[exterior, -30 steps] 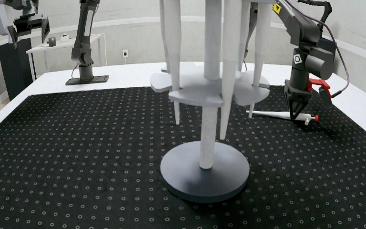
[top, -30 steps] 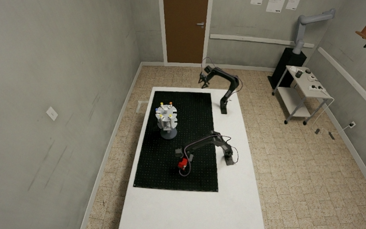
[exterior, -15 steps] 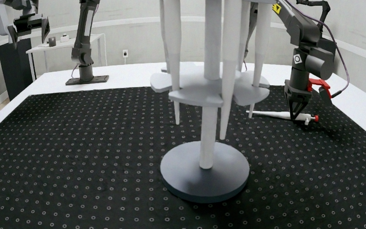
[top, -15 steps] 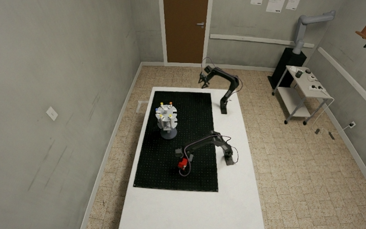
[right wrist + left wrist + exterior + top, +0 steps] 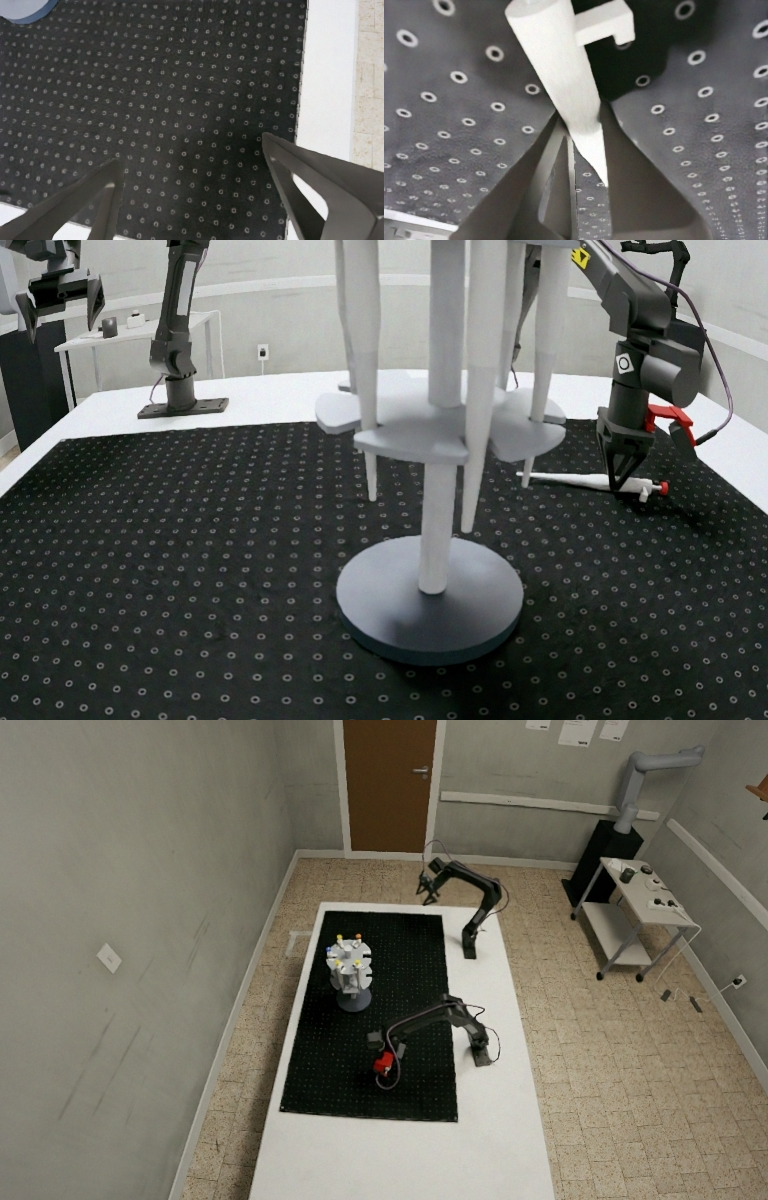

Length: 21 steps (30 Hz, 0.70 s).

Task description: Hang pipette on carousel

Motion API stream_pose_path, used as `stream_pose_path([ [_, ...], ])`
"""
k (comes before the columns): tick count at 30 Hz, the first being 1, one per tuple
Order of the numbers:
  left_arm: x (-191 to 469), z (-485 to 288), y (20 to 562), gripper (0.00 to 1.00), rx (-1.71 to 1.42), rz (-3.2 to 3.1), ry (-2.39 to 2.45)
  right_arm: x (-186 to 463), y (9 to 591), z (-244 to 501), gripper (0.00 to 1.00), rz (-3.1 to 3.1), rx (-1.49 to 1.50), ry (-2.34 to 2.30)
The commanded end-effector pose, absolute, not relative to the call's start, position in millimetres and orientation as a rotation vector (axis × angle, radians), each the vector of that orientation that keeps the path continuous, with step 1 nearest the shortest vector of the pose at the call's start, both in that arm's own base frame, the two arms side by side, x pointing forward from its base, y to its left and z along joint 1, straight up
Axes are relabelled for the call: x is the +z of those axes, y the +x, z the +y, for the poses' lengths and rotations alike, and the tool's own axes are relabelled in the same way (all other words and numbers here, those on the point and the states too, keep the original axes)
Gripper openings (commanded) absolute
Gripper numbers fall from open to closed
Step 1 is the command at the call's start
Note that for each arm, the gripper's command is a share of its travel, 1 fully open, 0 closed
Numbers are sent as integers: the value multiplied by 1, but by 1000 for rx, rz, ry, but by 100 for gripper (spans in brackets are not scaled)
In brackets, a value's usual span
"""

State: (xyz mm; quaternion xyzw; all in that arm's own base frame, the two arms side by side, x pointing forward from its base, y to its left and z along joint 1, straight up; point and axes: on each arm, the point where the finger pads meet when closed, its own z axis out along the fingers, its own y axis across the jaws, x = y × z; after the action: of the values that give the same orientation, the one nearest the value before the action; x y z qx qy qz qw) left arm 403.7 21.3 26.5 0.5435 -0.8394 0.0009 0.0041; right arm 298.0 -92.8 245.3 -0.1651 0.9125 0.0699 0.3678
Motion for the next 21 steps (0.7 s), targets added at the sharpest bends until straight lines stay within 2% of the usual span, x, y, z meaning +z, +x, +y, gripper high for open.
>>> stream_pose_path([
  [1,40,27,412,12,22,-2664,1744,253,302,-96,100,2317,168,-429],
  [21,75,27,410,12,19,-2661,1742,253,302,-96,100,2317,168,-429],
])
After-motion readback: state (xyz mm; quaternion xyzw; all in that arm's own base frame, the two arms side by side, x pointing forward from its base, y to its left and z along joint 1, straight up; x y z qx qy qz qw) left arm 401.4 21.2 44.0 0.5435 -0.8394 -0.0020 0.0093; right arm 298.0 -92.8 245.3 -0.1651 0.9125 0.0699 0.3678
